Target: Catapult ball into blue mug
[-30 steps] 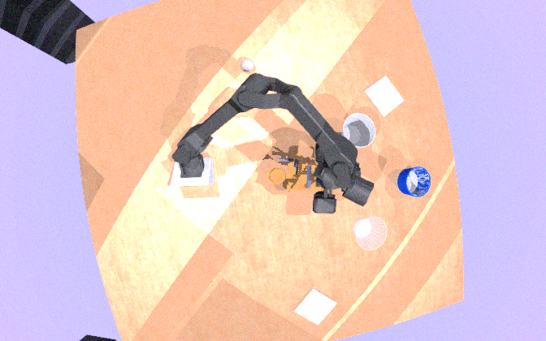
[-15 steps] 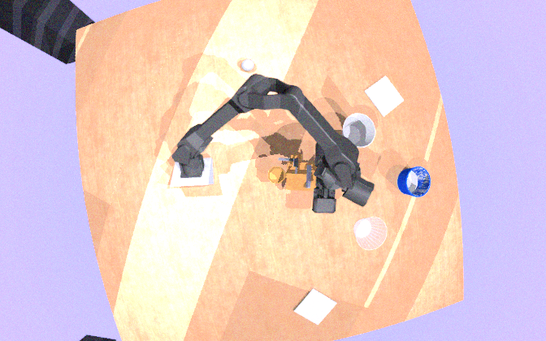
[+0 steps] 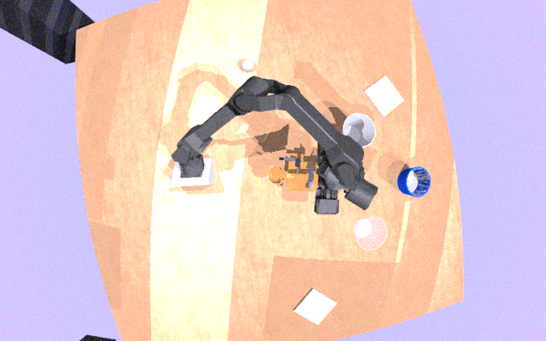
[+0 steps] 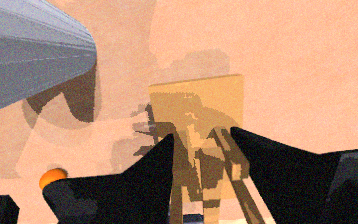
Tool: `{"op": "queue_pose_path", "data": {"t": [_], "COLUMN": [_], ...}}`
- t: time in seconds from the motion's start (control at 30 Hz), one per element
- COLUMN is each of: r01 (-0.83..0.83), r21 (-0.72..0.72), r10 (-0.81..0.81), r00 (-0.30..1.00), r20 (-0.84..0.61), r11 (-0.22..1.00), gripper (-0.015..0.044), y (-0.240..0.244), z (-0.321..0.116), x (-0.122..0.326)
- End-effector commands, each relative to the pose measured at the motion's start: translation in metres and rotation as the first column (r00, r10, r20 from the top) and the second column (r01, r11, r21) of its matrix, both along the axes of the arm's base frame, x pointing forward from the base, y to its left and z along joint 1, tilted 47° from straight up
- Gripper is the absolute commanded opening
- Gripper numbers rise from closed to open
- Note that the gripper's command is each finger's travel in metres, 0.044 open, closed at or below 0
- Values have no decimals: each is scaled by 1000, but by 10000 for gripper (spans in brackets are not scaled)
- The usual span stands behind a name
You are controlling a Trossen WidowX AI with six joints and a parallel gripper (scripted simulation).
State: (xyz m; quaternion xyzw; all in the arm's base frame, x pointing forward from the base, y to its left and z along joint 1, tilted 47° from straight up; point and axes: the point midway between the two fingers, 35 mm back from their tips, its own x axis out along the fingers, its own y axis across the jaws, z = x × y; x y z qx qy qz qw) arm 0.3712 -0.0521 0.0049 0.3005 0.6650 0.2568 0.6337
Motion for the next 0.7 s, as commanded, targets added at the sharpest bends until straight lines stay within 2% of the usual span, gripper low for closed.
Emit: {"op": "queue_pose_path", "data": {"t": [0.0, 0.67], "r01": [11, 13], "r21": [-3, -1], "r10": [-11, -13], "r00": [1000, 1000], "r20": [1, -1], "r11": [1000, 1000], "gripper": [0, 0], "y": [0, 24], "z": [-3, -26], "x": [0, 0]}}
